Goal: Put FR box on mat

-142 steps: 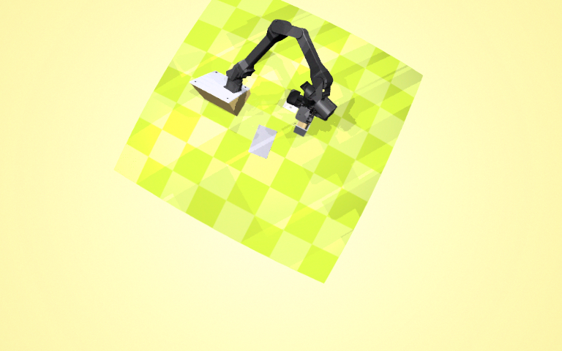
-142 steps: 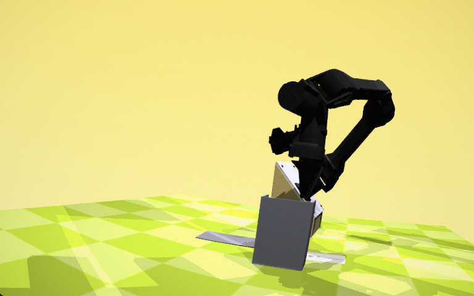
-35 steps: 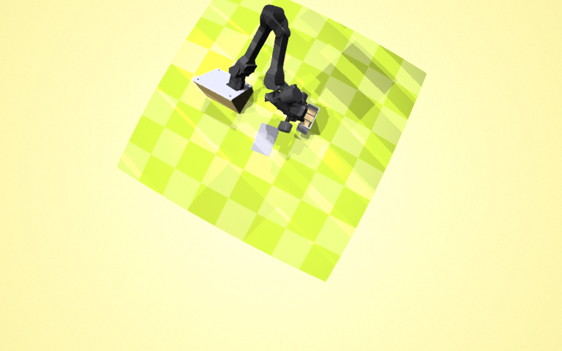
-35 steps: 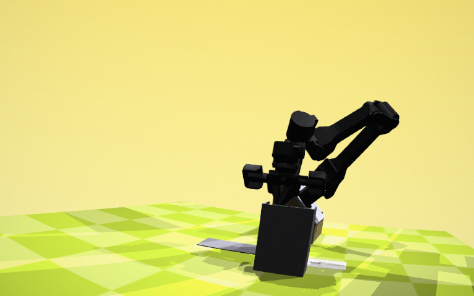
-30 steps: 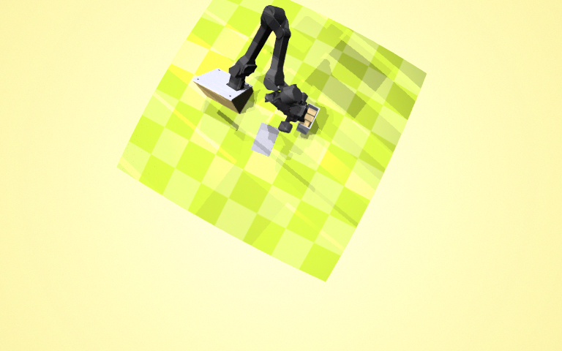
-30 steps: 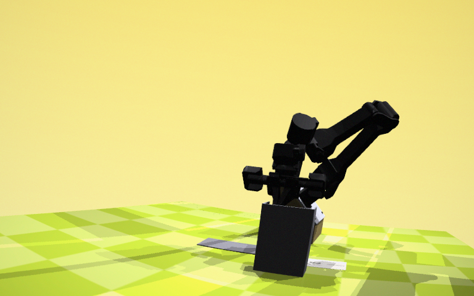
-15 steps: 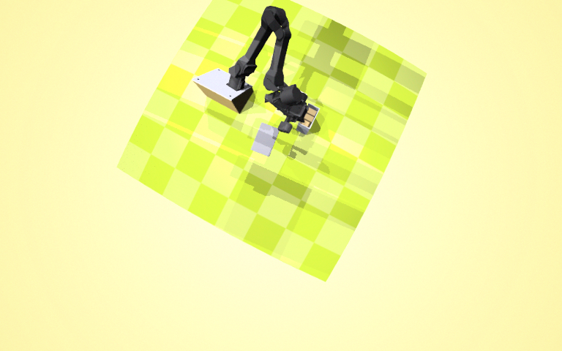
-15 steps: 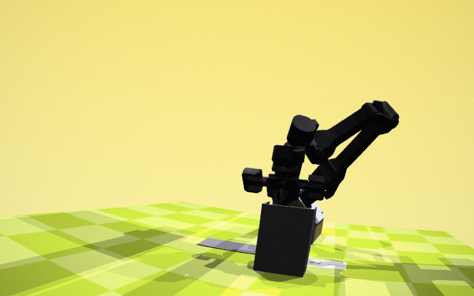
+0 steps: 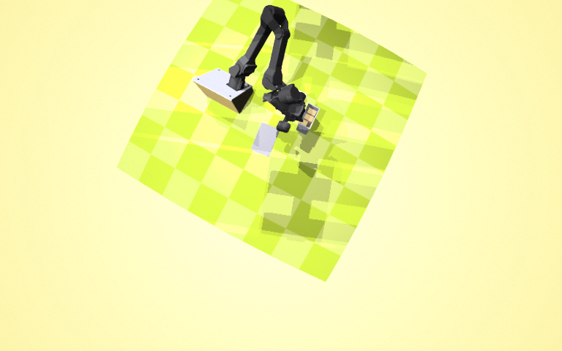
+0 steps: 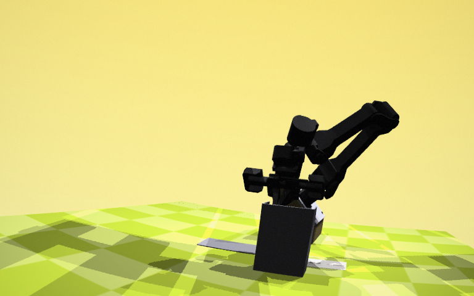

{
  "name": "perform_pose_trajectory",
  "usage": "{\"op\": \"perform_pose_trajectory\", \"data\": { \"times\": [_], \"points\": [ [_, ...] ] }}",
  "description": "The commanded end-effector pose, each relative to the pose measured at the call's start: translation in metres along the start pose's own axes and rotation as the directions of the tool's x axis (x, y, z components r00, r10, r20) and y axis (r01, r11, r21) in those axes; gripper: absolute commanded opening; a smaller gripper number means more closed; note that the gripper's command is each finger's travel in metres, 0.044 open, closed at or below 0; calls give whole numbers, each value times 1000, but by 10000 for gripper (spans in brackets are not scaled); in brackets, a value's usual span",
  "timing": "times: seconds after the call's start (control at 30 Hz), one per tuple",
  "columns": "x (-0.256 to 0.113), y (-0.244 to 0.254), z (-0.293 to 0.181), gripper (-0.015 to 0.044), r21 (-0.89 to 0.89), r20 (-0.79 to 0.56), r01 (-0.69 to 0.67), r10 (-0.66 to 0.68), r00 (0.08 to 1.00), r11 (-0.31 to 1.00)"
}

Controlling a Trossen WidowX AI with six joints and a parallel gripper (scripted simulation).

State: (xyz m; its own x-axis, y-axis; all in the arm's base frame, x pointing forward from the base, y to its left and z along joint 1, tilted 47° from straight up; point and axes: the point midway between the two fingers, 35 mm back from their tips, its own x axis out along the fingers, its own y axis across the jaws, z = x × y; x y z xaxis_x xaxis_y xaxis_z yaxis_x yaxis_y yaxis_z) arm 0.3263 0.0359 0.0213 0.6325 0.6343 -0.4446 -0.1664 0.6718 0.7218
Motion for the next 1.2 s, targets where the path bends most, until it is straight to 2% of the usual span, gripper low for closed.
{"op": "perform_pose_trajectory", "data": {
  "times": [0.0,1.17],
  "points": [
    [-2,0,-6,0,3,-9,-3,3,1000,1000],
    [-12,0,-20,0,4,-10,-3,3,1000,1000]
  ]
}}
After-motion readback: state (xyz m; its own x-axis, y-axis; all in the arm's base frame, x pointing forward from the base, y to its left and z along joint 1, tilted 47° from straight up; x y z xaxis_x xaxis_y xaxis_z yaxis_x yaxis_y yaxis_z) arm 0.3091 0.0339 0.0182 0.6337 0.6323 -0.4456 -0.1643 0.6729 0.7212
